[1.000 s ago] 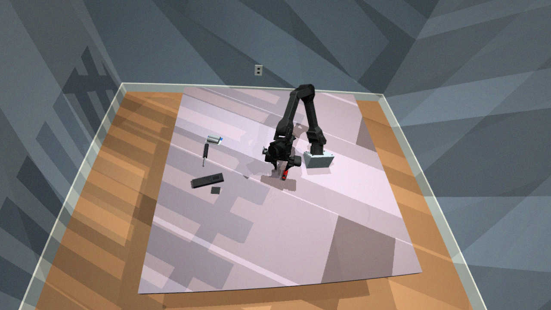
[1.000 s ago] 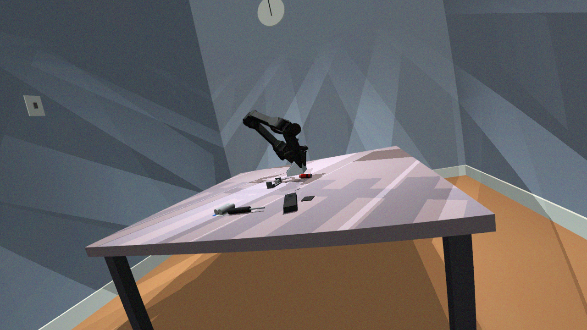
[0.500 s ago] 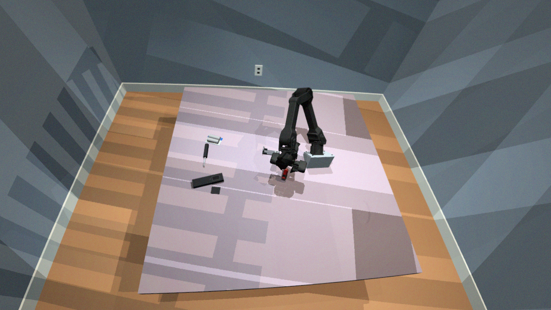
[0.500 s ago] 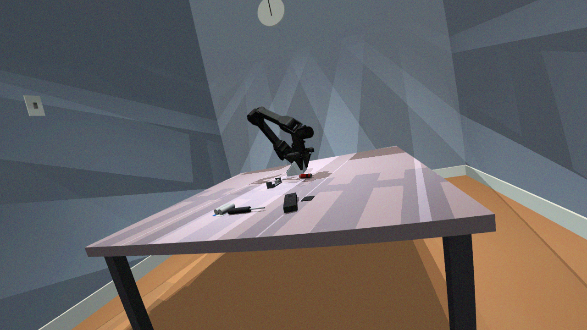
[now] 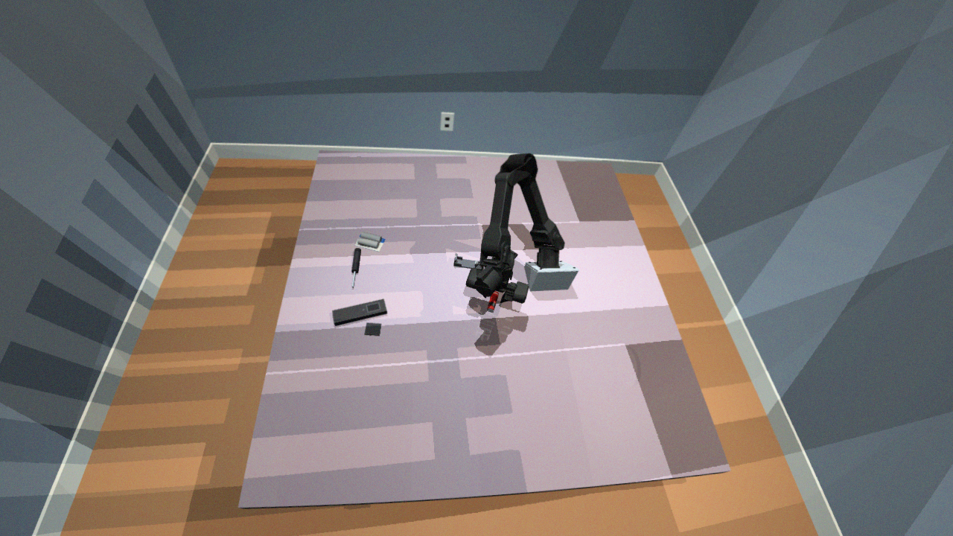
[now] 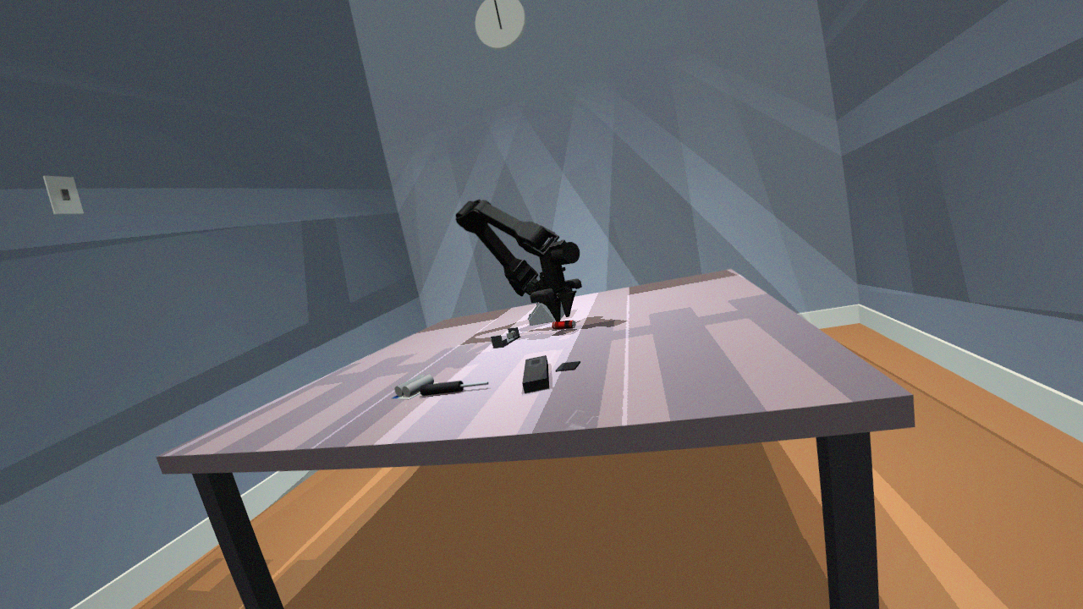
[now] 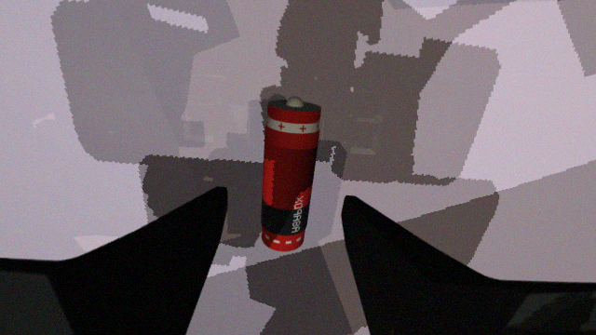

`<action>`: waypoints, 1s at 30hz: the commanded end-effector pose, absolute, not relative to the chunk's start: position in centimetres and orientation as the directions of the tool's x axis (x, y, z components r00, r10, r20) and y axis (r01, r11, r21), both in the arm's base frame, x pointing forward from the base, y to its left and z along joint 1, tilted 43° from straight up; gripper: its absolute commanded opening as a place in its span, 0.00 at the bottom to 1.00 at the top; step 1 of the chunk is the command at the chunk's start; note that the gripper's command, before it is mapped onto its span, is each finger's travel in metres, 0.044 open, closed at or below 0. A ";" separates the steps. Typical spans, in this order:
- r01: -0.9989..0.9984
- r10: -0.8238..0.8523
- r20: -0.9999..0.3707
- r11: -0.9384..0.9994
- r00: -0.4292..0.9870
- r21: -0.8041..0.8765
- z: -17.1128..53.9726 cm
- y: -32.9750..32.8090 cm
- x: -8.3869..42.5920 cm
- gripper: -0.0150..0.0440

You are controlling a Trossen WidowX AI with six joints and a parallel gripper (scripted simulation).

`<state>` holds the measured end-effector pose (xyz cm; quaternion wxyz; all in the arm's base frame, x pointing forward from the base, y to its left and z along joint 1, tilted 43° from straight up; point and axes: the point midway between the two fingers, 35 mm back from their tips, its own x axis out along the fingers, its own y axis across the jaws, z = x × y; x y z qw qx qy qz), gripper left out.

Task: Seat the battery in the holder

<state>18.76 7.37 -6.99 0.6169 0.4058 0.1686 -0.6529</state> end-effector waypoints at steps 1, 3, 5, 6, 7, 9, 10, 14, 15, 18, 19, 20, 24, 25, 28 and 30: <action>0.944 -0.671 -0.735 -0.175 0.092 0.279 -7.4 6.9 18.8 0.66; 0.944 -0.671 -0.735 -0.175 0.092 0.279 -7.7 6.7 18.8 0.66; 0.944 -0.672 -0.735 -0.175 0.092 0.279 -7.9 6.5 18.8 0.66; 0.944 -0.672 -0.735 -0.175 0.092 0.279 -8.0 6.4 18.8 0.66; 0.944 -0.672 -0.735 -0.175 0.092 0.279 -8.1 6.2 18.8 0.66; 0.944 -0.672 -0.735 -0.175 0.092 0.279 -8.3 6.0 18.8 0.66; 0.944 -0.672 -0.735 -0.175 0.092 0.279 -8.4 5.9 18.8 0.66; 0.944 -0.673 -0.734 -0.175 0.092 0.279 -8.7 5.5 18.8 0.66; 0.944 -0.673 -0.734 -0.175 0.092 0.279 -8.8 5.5 18.8 0.66; 0.944 -0.673 -0.734 -0.175 0.092 0.279 -8.8 5.5 18.8 0.52; 0.944 -0.673 -0.734 -0.175 0.092 0.279 -8.8 5.5 18.8 0.48; 0.944 -0.673 -0.734 -0.175 0.092 0.279 -8.8 5.5 18.8 0.43; 0.944 -0.673 -0.734 -0.175 0.092 0.279 -8.8 5.5 18.8 0.39; 0.944 -0.673 -0.734 -0.175 0.092 0.279 -8.8 5.5 18.8 0.38; 0.944 -0.673 -0.734 -0.175 0.092 0.279 -8.8 5.5 18.8 0.38; 0.944 -0.672 -0.735 -0.175 0.092 0.279 -8.4 5.9 18.8 0.38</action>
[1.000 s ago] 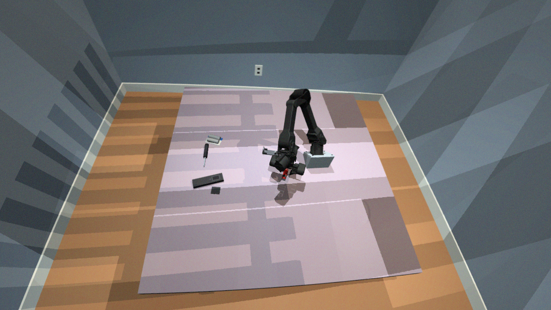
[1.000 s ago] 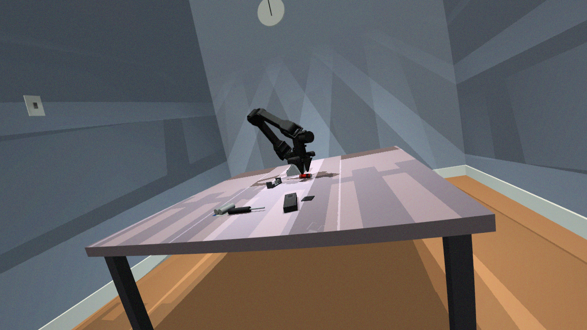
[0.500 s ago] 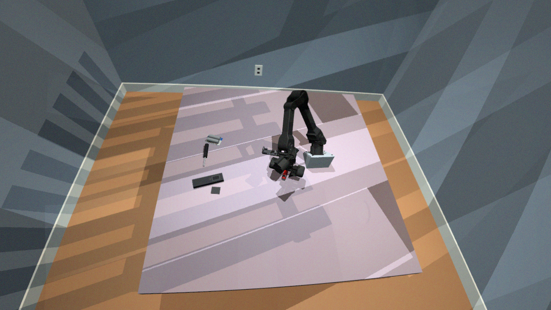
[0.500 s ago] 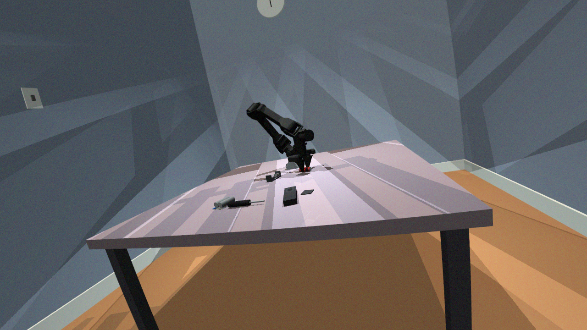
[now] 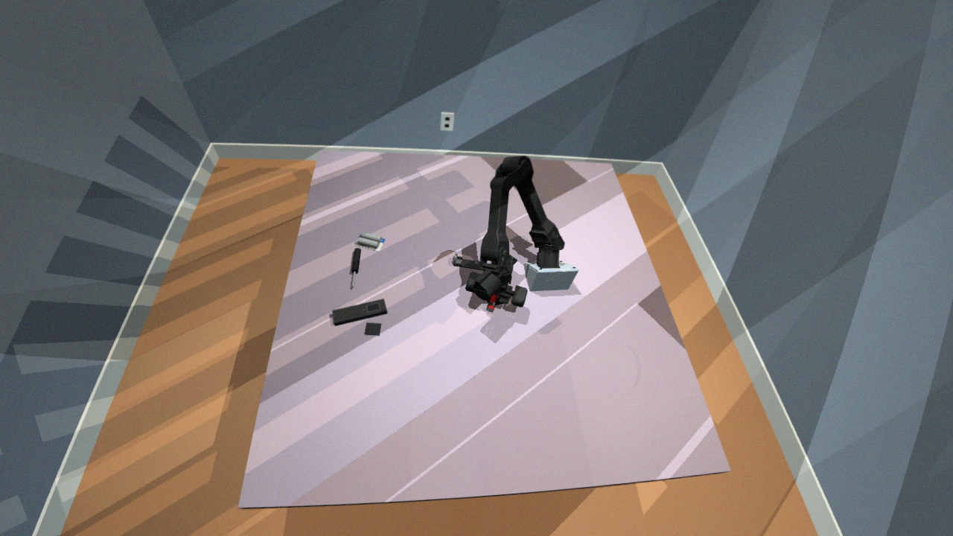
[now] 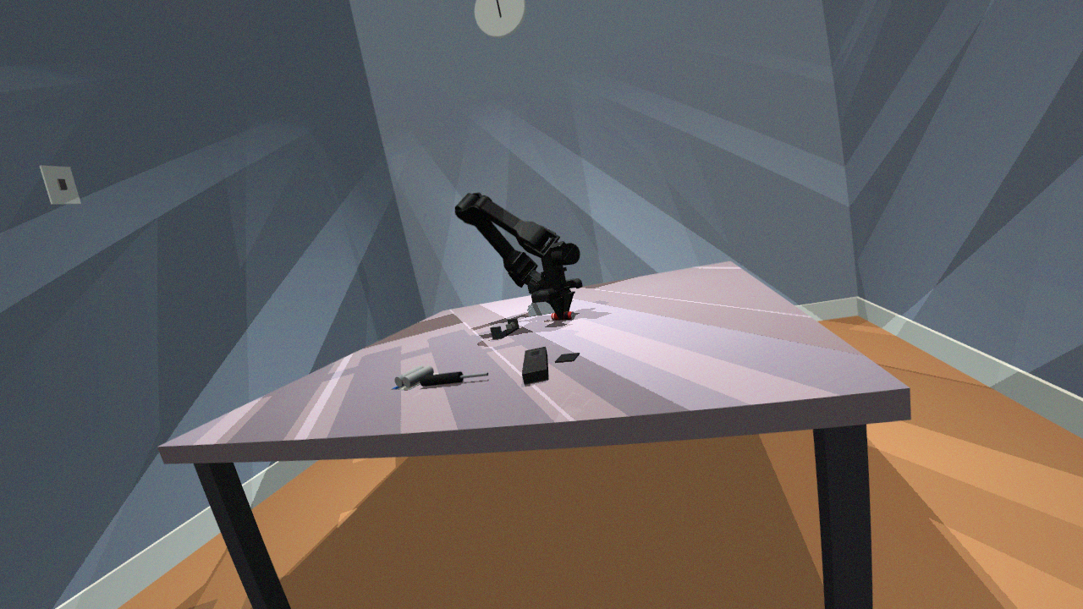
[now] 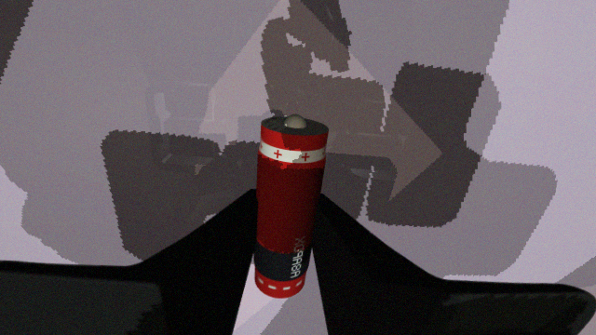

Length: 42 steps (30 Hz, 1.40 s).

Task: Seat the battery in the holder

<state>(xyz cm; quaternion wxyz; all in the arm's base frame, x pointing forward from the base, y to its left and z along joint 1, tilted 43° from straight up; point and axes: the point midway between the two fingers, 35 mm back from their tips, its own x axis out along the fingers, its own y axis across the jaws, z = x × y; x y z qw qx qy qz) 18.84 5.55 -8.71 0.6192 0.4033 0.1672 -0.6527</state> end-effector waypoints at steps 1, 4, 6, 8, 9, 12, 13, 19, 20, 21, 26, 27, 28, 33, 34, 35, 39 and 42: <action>0.944 -0.672 -0.735 -0.175 0.092 0.279 -8.0 6.4 18.8 0.38; 0.944 -0.671 -0.736 -0.176 0.092 0.278 -6.0 8.2 18.6 0.38; 0.944 -0.671 -0.736 -0.176 0.092 0.278 -5.2 8.9 18.4 0.38; 0.944 -0.671 -0.736 -0.176 0.092 0.278 -5.1 9.0 18.4 0.38; 0.944 -0.671 -0.736 -0.176 0.092 0.278 -5.1 9.0 18.4 0.38; 0.961 -0.668 -0.739 -0.135 0.092 0.242 -4.8 8.8 18.8 0.38; 0.970 -0.666 -0.740 -0.108 0.092 0.218 -4.5 8.7 19.0 0.38; 0.996 -0.659 -0.746 0.064 0.093 0.068 -3.0 8.1 20.4 0.38; 0.995 -0.659 -0.746 0.093 0.093 0.042 -2.7 7.9 20.7 0.38; 0.992 -0.658 -0.747 0.121 0.093 0.017 -2.5 7.8 20.9 0.38; 0.959 -0.657 -0.748 0.262 0.094 -0.109 -1.1 7.0 21.9 0.38; 0.948 -0.657 -0.748 0.290 0.095 -0.134 -0.8 6.8 22.1 0.38; 0.935 -0.656 -0.748 0.316 0.095 -0.159 -0.6 6.6 22.3 0.38; 0.853 -0.656 -0.748 0.442 0.096 -0.278 0.9 5.7 23.3 0.38; 0.833 -0.656 -0.748 0.465 0.096 -0.301 1.1 5.4 23.5 0.38; 0.812 -0.656 -0.748 0.487 0.097 -0.322 1.4 5.2 23.6 0.38; 0.719 -0.657 -0.748 0.566 0.097 -0.404 2.6 4.4 24.2 0.38; 0.639 -0.658 -0.747 0.617 0.098 -0.459 3.4 3.7 24.6 0.38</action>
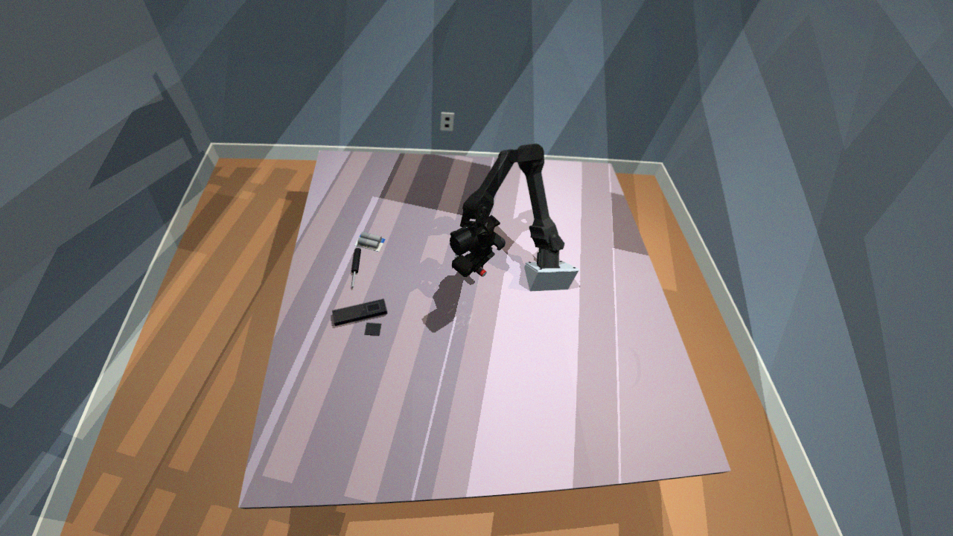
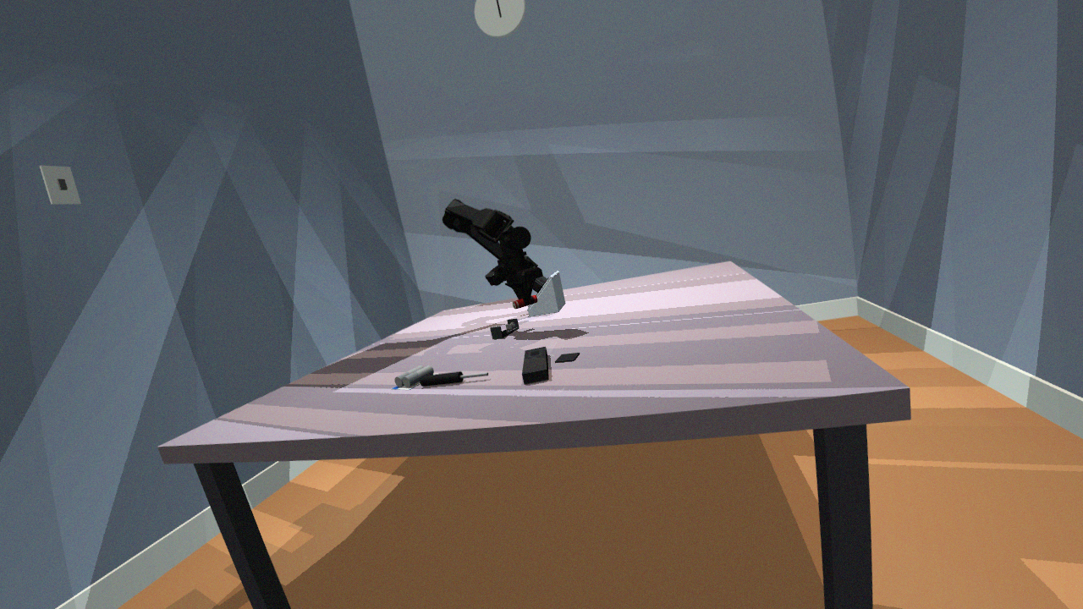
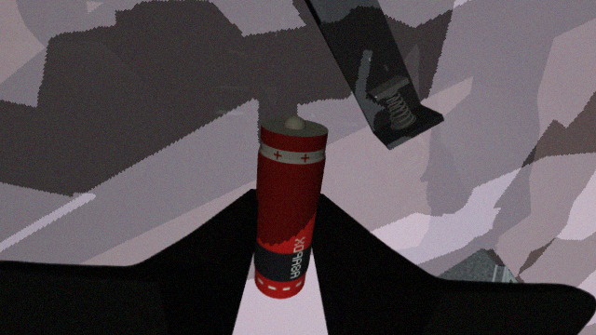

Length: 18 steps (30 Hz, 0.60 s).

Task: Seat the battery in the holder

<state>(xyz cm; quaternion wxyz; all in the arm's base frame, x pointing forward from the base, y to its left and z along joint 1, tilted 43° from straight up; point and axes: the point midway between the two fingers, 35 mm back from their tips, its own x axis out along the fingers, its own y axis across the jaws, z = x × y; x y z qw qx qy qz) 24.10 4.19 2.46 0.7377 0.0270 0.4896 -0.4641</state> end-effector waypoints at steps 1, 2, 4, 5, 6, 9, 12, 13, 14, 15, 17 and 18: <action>0.611 -0.658 -0.747 0.632 0.098 -0.477 3.7 3.4 24.7 0.38; 0.582 -0.658 -0.746 0.646 0.098 -0.494 4.0 3.2 24.9 0.38; 0.521 -0.659 -0.746 0.673 0.098 -0.525 4.6 2.7 25.1 0.38; 0.490 -0.659 -0.746 0.684 0.098 -0.540 4.9 2.4 25.2 0.38; 0.458 -0.659 -0.745 0.695 0.098 -0.554 5.2 2.2 25.3 0.38; 0.359 -0.661 -0.744 0.721 0.099 -0.592 6.1 1.4 25.5 0.38; 0.256 -0.662 -0.743 0.738 0.099 -0.624 7.0 0.5 25.7 0.38; 0.221 -0.662 -0.743 0.742 0.099 -0.633 7.3 0.3 25.7 0.38; 0.186 -0.663 -0.742 0.745 0.099 -0.641 7.6 0.0 25.8 0.38; 0.156 -0.663 -0.742 0.747 0.099 -0.647 7.9 -0.3 25.8 0.38; 0.133 -0.664 -0.741 0.747 0.099 -0.651 8.1 -0.5 25.8 0.38; 0.131 -0.664 -0.741 0.747 0.099 -0.652 8.0 -0.5 25.8 0.38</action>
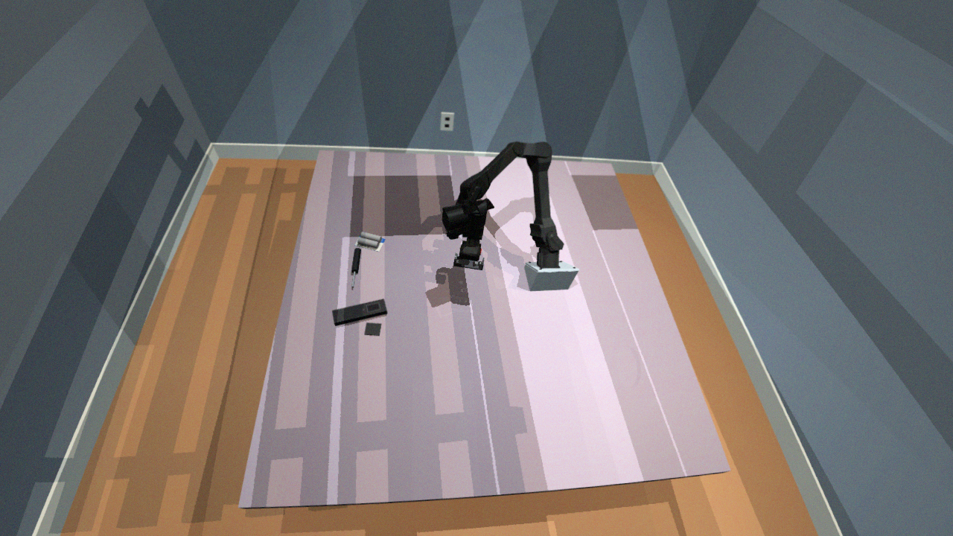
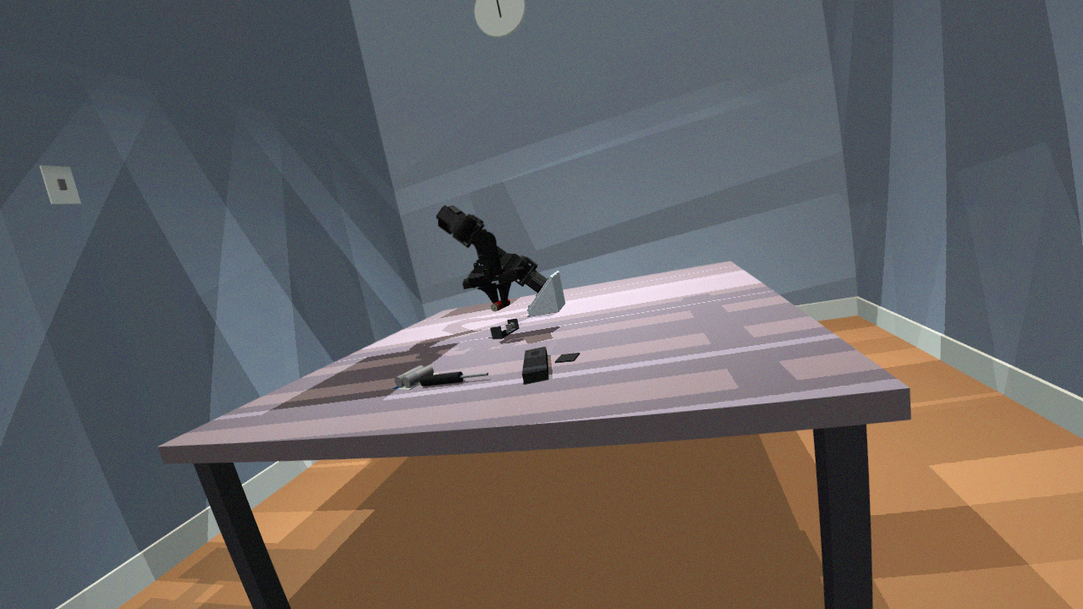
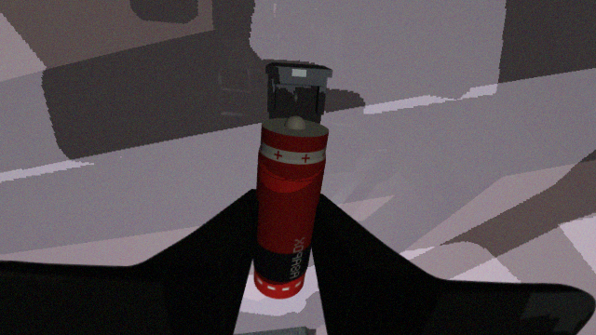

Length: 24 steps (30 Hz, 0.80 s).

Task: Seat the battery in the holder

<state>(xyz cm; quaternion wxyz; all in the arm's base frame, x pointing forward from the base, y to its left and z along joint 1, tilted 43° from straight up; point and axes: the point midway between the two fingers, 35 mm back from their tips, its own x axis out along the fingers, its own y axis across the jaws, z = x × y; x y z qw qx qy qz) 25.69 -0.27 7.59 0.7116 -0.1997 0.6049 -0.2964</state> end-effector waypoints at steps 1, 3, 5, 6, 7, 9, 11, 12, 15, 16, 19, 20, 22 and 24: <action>0.131 -0.664 -0.741 0.747 0.099 -0.652 8.0 -0.5 25.8 0.38; 0.131 -0.664 -0.741 0.747 0.099 -0.652 8.0 -0.5 25.8 0.38; 0.130 -0.663 -0.741 0.748 0.107 -0.651 7.9 -0.5 25.8 0.38; 0.129 -0.662 -0.741 0.750 0.116 -0.649 7.8 -0.6 25.9 0.38; 0.128 -0.660 -0.740 0.751 0.128 -0.648 7.6 -0.7 26.0 0.38; 0.127 -0.657 -0.738 0.754 0.151 -0.645 7.3 -0.9 26.1 0.38; 0.126 -0.654 -0.736 0.756 0.174 -0.642 7.0 -1.2 26.3 0.38; 0.126 -0.653 -0.734 0.757 0.186 -0.642 6.8 -1.3 26.3 0.38; 0.125 -0.649 -0.728 0.759 0.220 -0.639 6.4 -1.6 26.5 0.38; 0.125 -0.648 -0.726 0.760 0.231 -0.638 6.3 -1.7 26.5 0.38; 0.125 -0.644 -0.718 0.761 0.264 -0.637 5.9 -2.1 26.6 0.38; 0.126 -0.643 -0.715 0.761 0.274 -0.636 5.8 -2.2 26.7 0.38; 0.126 -0.641 -0.709 0.761 0.296 -0.636 5.7 -2.5 26.7 0.38; 0.127 -0.638 -0.702 0.762 0.317 -0.635 5.5 -2.7 26.8 0.38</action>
